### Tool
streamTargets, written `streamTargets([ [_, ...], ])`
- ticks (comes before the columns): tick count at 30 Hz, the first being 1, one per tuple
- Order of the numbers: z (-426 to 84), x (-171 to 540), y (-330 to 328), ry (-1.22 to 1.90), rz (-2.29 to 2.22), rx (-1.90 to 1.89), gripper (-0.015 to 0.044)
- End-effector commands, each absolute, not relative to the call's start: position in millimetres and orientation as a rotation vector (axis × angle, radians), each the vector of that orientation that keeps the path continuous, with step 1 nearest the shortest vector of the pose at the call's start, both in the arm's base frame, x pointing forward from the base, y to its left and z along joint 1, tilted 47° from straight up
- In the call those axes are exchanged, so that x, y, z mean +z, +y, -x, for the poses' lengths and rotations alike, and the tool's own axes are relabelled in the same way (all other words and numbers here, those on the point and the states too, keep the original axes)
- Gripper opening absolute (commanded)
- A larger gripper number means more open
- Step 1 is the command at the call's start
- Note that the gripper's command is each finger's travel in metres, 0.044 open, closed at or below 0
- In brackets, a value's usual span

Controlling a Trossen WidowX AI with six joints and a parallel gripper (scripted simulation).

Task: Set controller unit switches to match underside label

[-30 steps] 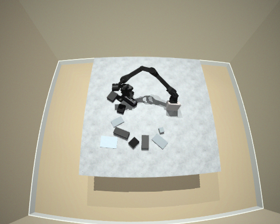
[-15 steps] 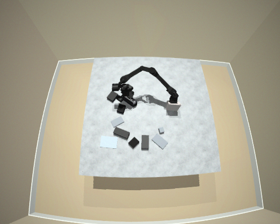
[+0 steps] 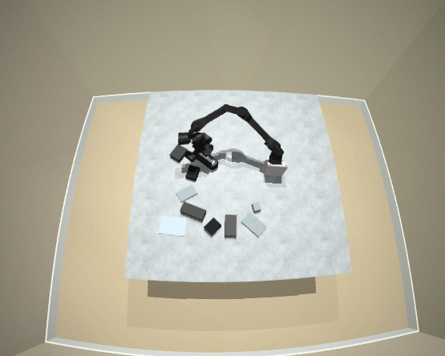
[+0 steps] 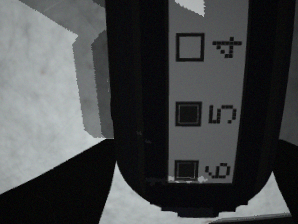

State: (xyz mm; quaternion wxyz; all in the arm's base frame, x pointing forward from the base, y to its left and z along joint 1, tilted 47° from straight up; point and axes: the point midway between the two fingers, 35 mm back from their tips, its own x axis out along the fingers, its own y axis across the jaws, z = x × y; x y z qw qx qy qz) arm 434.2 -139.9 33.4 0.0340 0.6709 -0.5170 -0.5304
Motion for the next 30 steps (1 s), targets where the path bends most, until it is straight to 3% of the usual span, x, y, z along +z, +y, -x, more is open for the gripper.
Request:
streamTargets([
  [1,-434,35,-136,-1.589,-2.066,-1.633,0.0335],
  [30,-429,46,-116,-1.588,-2.066,-1.634,0.0335],
])
